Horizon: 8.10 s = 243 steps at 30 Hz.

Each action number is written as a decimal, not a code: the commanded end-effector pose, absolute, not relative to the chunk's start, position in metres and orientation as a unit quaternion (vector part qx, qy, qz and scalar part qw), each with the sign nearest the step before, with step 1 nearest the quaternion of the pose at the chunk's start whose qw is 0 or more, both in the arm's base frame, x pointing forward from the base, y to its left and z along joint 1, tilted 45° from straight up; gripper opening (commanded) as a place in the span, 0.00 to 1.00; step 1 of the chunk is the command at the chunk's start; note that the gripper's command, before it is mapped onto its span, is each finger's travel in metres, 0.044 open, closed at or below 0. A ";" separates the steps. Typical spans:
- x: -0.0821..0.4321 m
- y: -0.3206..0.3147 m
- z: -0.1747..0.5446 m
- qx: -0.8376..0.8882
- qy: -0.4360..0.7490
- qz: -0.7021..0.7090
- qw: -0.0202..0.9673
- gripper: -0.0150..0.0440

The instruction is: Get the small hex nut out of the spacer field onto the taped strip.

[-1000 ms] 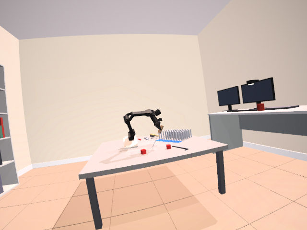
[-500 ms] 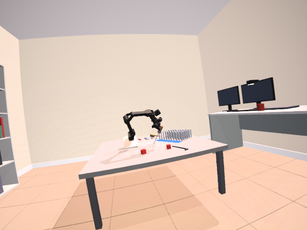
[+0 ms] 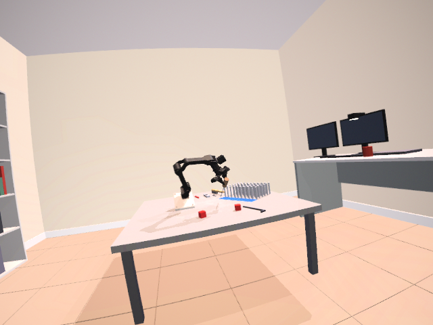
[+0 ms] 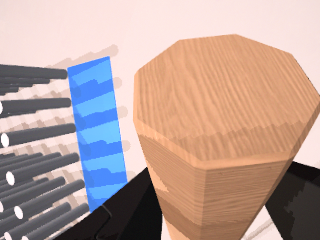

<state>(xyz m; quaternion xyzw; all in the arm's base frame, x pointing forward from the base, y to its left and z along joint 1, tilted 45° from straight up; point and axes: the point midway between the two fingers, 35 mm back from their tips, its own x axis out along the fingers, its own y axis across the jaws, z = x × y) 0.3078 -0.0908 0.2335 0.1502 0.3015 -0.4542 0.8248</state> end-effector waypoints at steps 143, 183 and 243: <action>0.335 -0.153 0.080 0.745 0.008 -0.514 0.425 0.25; 0.359 -0.145 0.071 0.746 0.008 -0.513 0.425 0.25; 0.397 -0.133 0.057 0.747 0.009 -0.513 0.424 0.25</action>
